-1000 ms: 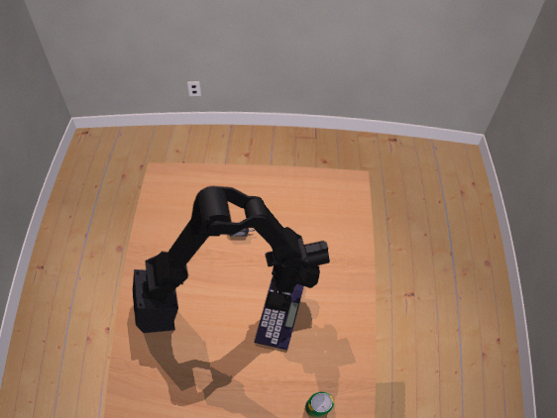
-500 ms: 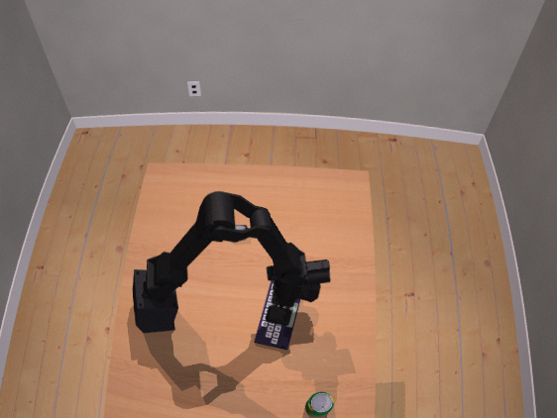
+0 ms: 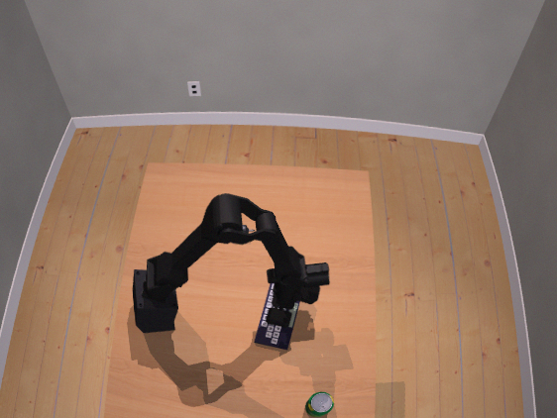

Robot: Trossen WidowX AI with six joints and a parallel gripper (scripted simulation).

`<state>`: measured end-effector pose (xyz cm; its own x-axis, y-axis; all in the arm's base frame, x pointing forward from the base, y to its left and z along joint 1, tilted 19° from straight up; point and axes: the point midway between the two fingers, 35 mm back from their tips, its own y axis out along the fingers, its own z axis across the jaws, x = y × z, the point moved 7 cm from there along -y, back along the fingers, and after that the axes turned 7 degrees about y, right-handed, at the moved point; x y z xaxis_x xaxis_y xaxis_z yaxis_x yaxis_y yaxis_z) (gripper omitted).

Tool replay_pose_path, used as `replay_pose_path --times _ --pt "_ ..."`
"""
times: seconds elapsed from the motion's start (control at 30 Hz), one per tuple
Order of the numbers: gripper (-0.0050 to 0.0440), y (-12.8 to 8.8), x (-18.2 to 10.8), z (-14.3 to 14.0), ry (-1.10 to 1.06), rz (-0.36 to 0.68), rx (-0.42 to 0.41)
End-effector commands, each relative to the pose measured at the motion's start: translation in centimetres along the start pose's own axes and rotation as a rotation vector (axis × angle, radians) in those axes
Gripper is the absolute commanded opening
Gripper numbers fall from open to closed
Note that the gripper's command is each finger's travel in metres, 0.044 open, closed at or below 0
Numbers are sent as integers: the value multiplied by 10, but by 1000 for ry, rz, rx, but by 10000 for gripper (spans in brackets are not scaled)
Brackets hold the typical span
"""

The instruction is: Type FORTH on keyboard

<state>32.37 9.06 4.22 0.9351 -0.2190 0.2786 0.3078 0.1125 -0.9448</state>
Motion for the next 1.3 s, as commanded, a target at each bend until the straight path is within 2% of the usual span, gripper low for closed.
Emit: replay_pose_path --times 0.0,0.33,0.83,1.27 --pt "-50 0 3 3 -4 -13 8" --pt "-50 -4 4 3 -2 -22 12" --pt "-50 1 3 3 -4 -13 8" --pt "-50 -8 6 5 -4 -32 18"
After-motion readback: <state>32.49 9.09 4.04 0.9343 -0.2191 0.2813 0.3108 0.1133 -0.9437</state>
